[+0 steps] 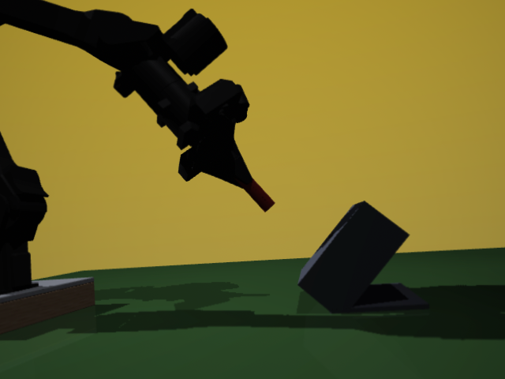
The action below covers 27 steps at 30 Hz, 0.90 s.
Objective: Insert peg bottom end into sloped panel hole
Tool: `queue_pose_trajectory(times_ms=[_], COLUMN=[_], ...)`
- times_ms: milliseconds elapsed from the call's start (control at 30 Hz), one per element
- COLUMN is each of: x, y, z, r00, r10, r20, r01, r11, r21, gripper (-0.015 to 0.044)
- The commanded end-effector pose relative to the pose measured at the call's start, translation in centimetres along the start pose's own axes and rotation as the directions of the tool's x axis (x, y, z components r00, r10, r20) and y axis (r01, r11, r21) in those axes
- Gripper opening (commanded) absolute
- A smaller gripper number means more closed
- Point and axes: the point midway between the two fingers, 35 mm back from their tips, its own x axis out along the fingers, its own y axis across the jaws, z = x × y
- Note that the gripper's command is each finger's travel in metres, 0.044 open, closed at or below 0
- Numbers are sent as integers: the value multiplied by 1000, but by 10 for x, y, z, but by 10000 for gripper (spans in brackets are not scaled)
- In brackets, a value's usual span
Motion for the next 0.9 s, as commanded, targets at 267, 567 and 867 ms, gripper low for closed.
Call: queue_pose_trajectory(times_ms=[267,567,867], x=[13,24,33], y=[-6,-11,-16], z=[1,2,2], r00=[999,997,994], r10=[-29,-50,-72], r20=[33,61,88], r01=[25,35,39], r11=[991,972,944], r21=[134,233,328], gripper=[0,0,0])
